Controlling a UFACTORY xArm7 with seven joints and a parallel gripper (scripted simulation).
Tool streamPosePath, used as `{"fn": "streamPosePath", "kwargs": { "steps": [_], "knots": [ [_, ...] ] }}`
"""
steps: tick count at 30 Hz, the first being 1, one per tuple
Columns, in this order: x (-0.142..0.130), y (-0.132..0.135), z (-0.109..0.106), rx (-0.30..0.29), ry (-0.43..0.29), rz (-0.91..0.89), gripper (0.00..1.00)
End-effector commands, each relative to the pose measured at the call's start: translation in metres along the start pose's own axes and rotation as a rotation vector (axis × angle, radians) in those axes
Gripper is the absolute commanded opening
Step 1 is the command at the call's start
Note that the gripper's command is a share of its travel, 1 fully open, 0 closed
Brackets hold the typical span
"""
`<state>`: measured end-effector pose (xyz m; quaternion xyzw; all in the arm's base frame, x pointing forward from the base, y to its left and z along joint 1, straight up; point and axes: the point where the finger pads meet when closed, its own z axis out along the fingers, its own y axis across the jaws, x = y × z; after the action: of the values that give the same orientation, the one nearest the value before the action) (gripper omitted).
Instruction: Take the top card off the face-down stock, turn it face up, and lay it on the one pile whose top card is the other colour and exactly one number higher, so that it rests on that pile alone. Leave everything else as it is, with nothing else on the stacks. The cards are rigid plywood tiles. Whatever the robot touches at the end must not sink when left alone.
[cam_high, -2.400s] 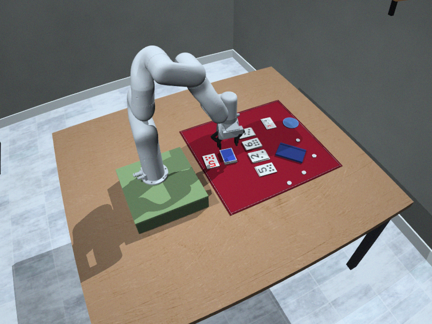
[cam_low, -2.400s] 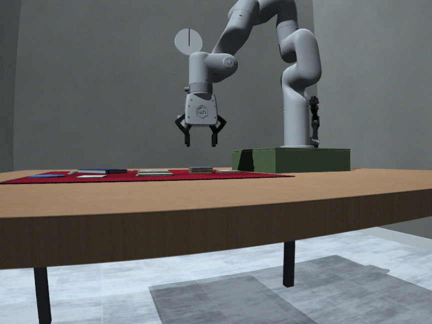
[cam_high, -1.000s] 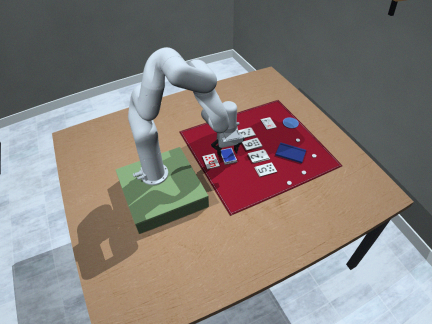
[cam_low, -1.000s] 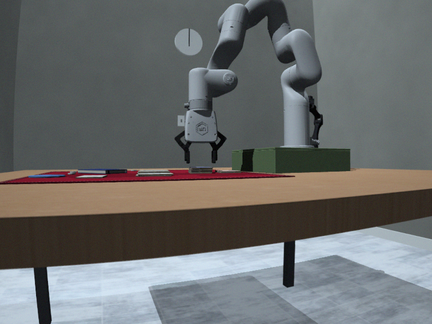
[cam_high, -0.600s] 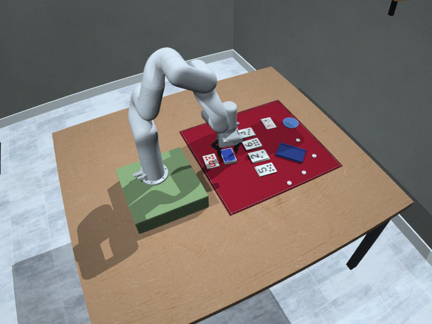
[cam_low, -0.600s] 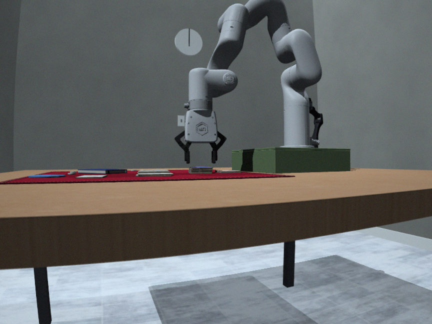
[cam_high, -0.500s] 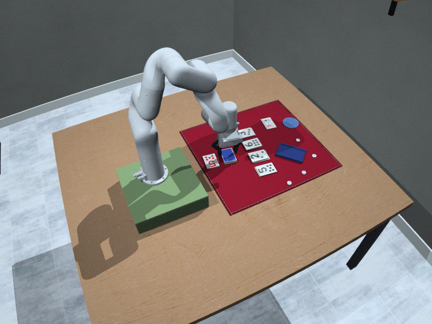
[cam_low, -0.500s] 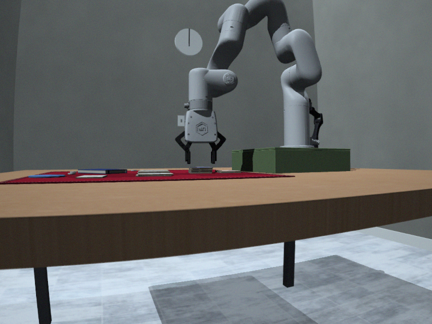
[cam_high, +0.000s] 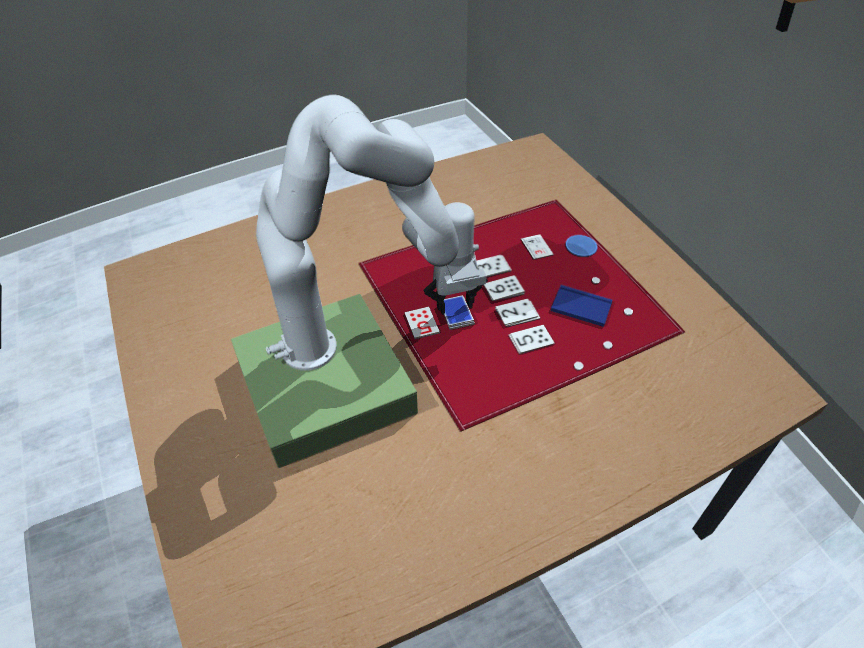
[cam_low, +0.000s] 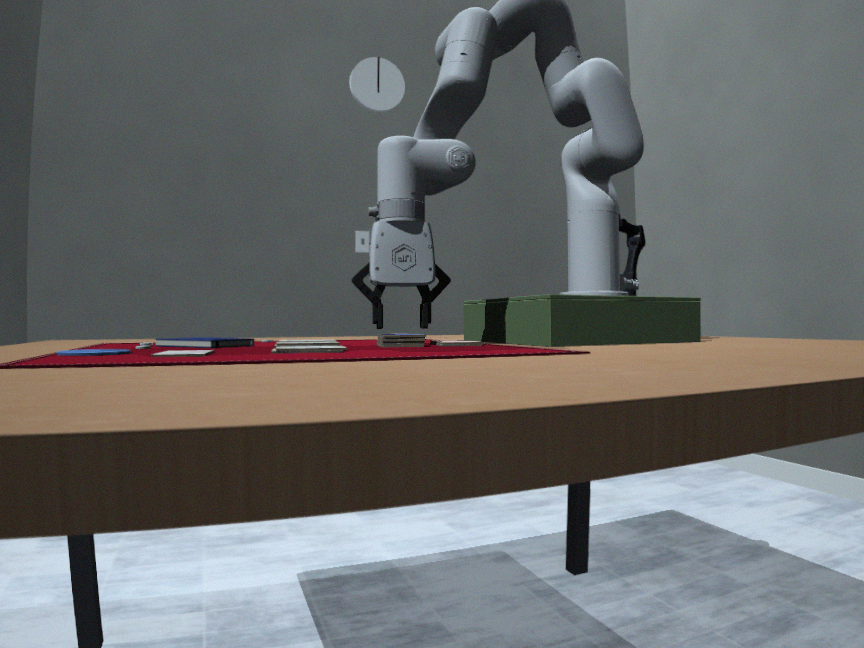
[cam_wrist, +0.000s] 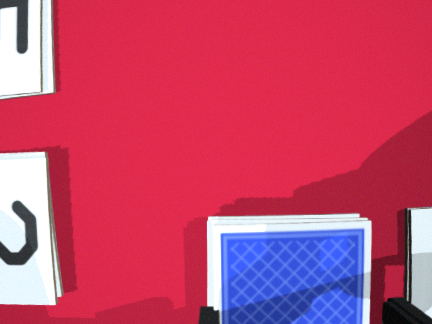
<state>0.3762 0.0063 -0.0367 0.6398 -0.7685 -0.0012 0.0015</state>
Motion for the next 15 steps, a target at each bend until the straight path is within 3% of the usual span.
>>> {"fn": "streamPosePath", "kwargs": {
  "steps": [1, 12, 13, 15],
  "knots": [
    [-0.0003, -0.0015, -0.0010, 0.004, -0.001, 0.000, 0.73],
    [-0.0003, -0.0015, -0.0010, 0.004, -0.001, 0.000, 0.73],
    [-0.0003, -0.0015, -0.0010, 0.004, -0.001, 0.000, 0.87],
    [-0.0003, -0.0015, -0.0010, 0.004, -0.001, 0.000, 0.87]
  ]
}}
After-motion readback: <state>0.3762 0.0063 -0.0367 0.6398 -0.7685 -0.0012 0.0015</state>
